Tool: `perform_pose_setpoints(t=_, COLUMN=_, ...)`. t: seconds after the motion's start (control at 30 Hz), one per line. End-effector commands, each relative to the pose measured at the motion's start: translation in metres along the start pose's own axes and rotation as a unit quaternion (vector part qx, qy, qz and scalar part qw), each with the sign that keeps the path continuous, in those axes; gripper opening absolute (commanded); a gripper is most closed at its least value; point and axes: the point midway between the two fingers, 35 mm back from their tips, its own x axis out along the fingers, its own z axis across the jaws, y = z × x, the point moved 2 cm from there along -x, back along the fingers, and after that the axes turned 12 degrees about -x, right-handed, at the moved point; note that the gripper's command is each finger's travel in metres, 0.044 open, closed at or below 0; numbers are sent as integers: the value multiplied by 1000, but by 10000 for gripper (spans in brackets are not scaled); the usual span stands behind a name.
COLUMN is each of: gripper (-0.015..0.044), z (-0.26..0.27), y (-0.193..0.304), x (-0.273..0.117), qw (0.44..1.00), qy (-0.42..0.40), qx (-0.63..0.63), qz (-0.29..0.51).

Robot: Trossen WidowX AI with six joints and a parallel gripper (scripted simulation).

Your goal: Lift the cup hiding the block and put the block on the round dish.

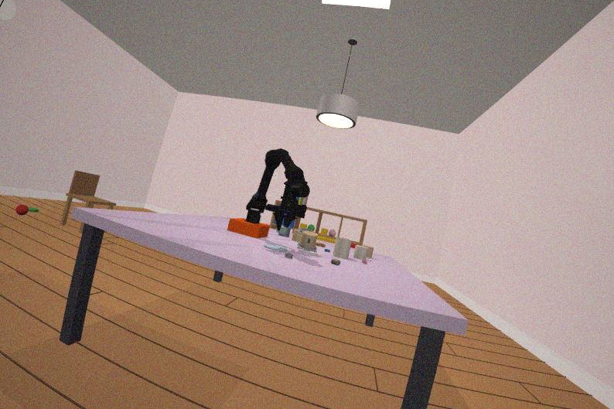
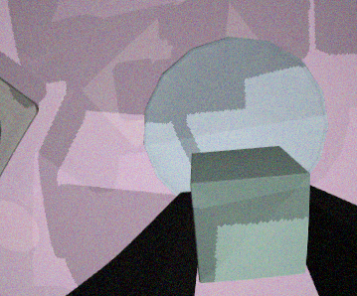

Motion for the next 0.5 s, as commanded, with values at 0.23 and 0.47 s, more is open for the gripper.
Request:
perform_pose_setpoints(t=0.23, gripper=0, z=-9, y=4, x=24, qw=1000, qy=-3, qx=-5, qz=3)
perform_pose_setpoints(t=0.47, gripper=0, z=-8, y=5, x=46, qw=1000, qy=-3, qx=-5, qz=3)
